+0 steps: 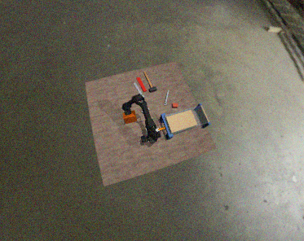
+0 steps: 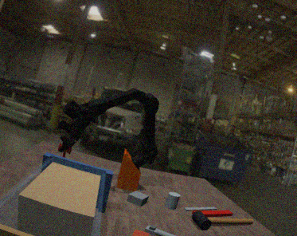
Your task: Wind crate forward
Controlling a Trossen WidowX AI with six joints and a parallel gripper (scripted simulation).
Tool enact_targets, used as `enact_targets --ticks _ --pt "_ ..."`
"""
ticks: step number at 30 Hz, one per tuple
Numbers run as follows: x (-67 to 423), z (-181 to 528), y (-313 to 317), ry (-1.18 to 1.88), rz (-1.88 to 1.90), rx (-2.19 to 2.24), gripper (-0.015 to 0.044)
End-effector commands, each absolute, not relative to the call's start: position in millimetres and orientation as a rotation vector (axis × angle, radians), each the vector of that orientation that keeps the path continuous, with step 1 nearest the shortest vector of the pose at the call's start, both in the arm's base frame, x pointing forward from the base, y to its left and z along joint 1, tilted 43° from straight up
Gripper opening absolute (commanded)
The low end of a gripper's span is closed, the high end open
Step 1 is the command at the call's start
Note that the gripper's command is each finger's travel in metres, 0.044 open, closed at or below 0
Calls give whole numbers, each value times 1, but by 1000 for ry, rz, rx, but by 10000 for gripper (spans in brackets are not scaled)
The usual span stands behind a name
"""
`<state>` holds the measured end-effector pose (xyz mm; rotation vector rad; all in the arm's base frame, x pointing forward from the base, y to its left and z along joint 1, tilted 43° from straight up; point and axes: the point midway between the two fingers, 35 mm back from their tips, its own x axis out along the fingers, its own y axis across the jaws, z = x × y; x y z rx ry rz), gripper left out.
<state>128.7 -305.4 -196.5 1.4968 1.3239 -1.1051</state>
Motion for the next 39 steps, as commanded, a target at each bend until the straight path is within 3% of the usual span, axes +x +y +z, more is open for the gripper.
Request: enact_targets --ticks 1,39 --pt "143 -198 -305 1309 -1080 1512 0" --pt "203 -190 -305 1308 -1076 1515 0"
